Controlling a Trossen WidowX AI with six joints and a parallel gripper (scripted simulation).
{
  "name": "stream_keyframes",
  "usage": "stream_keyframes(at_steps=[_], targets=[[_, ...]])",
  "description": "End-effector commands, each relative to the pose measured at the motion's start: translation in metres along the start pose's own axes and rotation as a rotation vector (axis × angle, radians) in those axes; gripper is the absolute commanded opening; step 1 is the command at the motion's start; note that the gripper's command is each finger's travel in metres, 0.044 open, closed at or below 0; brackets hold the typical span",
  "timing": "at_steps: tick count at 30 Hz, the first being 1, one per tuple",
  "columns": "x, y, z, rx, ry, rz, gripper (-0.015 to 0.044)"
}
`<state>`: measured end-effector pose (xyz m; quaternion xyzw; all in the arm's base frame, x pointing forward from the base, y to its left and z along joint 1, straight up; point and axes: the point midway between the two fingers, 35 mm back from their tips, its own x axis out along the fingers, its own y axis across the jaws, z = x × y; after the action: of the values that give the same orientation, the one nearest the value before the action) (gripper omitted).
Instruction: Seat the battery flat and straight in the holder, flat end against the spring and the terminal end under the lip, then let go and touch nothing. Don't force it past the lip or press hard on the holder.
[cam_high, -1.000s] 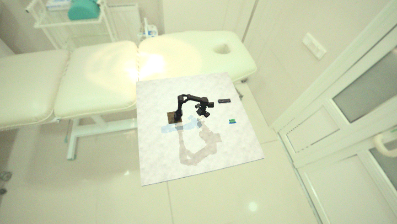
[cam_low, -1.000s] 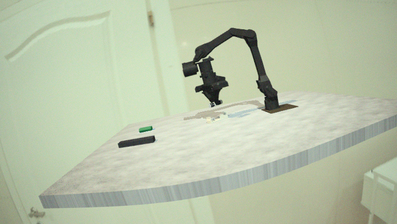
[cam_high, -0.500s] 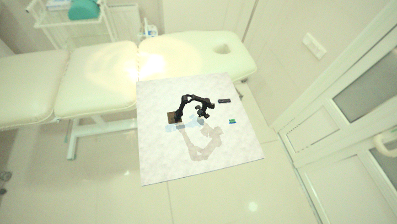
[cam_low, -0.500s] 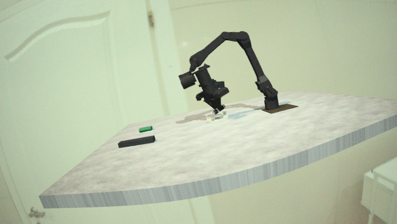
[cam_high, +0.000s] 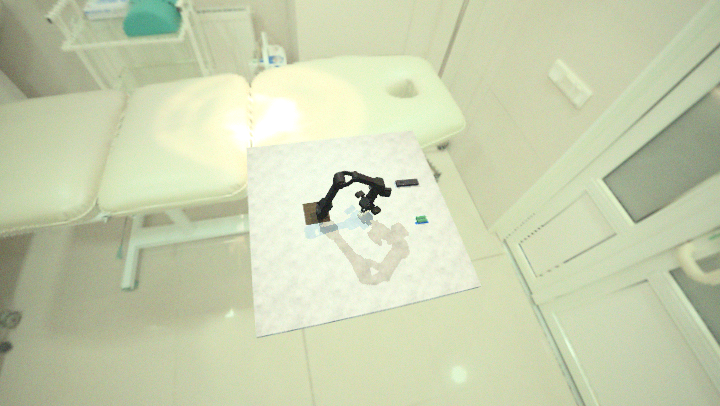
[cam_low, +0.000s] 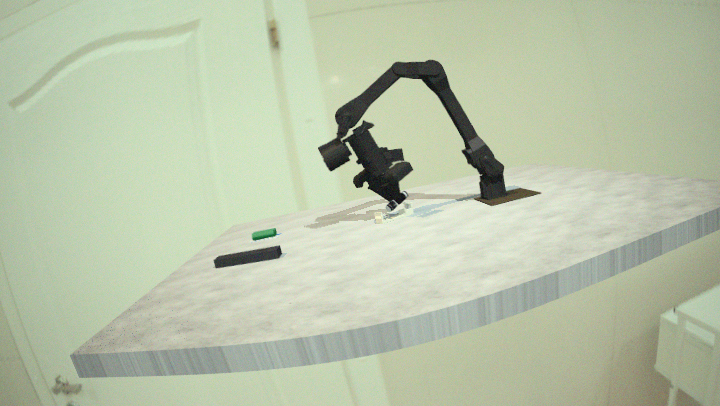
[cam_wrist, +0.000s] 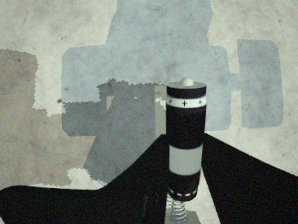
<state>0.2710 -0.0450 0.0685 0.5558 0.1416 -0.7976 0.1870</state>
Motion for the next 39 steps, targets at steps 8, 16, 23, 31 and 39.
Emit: stream_keyframes(at_steps=[8, 16, 23, 31, 39], targets=[[0.004, 0.001, -0.006, 0.003, -0.091, -0.001, 0.0059], [0.007, 0.001, -0.009, 0.005, -0.15, -0.002, 0.0059], [0.006, 0.001, -0.012, 0.006, -0.155, -0.006, 0.0059], [0.005, 0.001, -0.019, 0.007, -0.154, -0.009, 0.0059], [0.004, 0.001, -0.024, 0.007, -0.155, -0.009, 0.0059]])
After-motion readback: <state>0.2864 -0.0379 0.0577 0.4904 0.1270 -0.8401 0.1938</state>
